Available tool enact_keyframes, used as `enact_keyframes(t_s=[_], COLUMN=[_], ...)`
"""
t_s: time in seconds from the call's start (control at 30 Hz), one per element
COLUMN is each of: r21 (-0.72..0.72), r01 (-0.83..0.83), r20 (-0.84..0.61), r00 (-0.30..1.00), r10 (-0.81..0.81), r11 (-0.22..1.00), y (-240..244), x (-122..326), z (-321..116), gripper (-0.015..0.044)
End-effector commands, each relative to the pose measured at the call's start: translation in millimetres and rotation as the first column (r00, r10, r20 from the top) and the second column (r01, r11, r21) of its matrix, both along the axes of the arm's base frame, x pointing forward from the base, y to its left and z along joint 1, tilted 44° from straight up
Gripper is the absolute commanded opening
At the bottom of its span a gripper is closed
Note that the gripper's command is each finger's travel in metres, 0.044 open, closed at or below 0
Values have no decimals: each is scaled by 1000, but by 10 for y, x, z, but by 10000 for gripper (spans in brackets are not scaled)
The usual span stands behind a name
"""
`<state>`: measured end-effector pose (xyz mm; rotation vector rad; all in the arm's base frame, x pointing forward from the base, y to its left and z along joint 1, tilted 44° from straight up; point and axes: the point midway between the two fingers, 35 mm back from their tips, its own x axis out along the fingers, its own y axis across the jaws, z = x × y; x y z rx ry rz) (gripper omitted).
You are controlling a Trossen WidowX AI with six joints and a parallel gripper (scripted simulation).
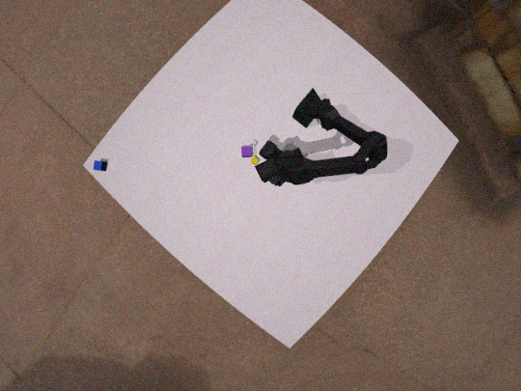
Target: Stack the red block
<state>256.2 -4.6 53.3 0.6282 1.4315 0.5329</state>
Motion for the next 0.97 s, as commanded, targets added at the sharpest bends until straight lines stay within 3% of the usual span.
enact_keyframes(t_s=[0.0,0.2,0.93], r21=[0,0,0], r01=[0,0,0], r20=[0,0,0], r00=[1000,1000,1000], r10=[0,0,0], r11=[1000,1000,1000], y=[1,1,1], x=[0,0,0], z=[0,0,0], gripper=[289,440,440])
